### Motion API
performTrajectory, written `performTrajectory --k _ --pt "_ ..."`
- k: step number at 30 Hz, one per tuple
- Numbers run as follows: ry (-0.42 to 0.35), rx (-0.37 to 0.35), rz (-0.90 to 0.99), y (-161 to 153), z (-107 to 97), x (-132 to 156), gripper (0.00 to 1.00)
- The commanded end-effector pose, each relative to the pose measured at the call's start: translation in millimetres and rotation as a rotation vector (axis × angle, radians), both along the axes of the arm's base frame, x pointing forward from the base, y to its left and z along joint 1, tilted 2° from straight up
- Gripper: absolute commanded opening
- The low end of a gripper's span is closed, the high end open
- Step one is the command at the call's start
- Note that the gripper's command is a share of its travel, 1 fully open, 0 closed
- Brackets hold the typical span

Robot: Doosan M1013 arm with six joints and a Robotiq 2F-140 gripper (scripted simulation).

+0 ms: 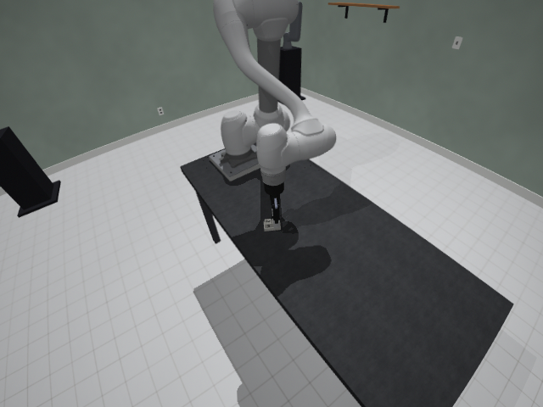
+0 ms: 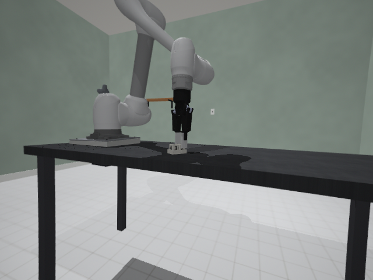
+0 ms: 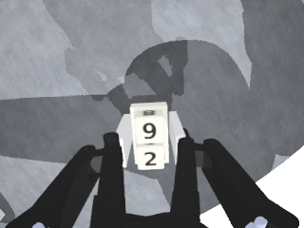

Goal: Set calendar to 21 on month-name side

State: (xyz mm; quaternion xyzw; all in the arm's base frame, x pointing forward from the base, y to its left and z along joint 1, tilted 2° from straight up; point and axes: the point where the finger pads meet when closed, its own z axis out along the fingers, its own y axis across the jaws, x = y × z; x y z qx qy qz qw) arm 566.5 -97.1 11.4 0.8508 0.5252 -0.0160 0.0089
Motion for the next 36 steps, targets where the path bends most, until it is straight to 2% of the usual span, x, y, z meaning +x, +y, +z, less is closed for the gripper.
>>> performTrajectory --k 1,5,6,36 --pt "0.006 0.002 -0.002 -0.2 -3.9 -4.0 0.35" --pt "0.006 0.002 -0.002 -0.2 -3.9 -4.0 0.35" --pt "0.006 0.002 -0.002 -0.2 -3.9 -4.0 0.24" --pt "0.006 0.002 -0.002 -0.2 -3.9 -4.0 0.24"
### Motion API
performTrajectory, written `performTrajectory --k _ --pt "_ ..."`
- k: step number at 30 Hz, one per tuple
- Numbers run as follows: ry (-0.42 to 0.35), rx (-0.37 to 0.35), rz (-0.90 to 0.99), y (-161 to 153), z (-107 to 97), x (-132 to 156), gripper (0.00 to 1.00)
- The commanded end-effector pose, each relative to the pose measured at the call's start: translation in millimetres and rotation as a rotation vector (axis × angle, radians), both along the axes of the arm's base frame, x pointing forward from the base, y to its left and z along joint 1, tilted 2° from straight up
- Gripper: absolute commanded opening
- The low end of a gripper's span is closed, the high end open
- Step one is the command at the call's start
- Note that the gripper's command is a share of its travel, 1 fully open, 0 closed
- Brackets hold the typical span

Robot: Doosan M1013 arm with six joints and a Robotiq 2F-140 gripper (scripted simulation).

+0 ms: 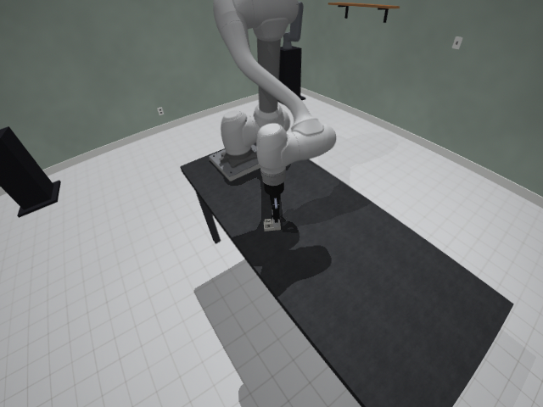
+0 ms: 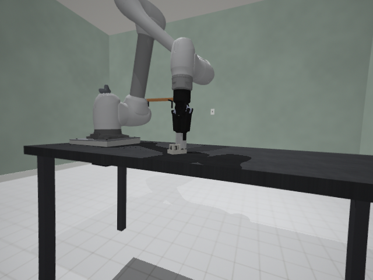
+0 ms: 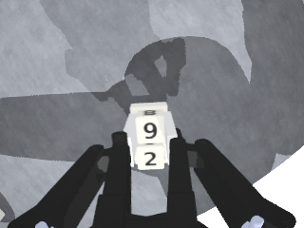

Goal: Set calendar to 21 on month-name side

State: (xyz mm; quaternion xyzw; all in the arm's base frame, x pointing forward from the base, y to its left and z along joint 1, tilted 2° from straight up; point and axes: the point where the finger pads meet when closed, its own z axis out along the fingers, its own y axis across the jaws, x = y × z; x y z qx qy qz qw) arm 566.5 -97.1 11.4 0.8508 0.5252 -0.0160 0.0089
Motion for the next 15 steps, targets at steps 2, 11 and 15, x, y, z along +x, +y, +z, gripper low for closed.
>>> performTrajectory --k 2,11,15 --pt "0.006 0.002 -0.002 0 -4 -4 0.24" --pt "0.006 0.002 -0.002 0 5 -4 0.24" --pt "0.006 0.002 -0.002 1 28 -3 0.24"
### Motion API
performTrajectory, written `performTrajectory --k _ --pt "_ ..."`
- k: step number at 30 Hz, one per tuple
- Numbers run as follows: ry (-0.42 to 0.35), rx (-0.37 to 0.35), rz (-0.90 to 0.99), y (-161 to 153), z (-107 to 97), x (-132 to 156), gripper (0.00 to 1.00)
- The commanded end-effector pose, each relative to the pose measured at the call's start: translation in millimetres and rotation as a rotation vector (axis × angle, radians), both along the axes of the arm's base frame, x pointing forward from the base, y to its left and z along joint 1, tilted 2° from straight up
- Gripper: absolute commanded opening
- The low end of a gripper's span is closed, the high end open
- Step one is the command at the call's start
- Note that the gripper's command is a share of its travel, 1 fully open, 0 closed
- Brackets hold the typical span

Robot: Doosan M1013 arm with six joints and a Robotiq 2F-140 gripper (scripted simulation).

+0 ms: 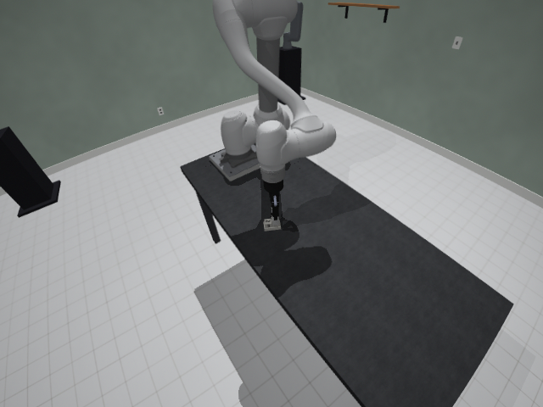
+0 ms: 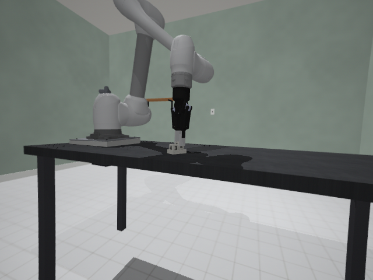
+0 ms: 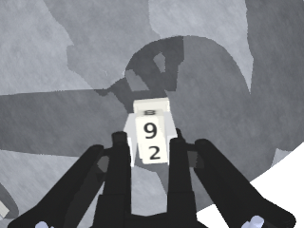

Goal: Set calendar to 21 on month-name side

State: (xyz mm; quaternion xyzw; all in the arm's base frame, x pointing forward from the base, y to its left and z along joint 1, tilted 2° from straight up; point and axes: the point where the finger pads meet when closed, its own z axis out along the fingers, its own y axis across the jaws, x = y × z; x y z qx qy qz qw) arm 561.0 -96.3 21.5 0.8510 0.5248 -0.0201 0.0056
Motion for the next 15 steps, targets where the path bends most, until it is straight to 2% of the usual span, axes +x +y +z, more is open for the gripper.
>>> performTrajectory --k 1,8,15 --pt "-0.004 0.000 -0.001 0 25 3 0.24" --pt "-0.004 0.000 -0.001 2 74 4 0.24" --pt "-0.004 0.000 -0.001 2 86 4 0.24"
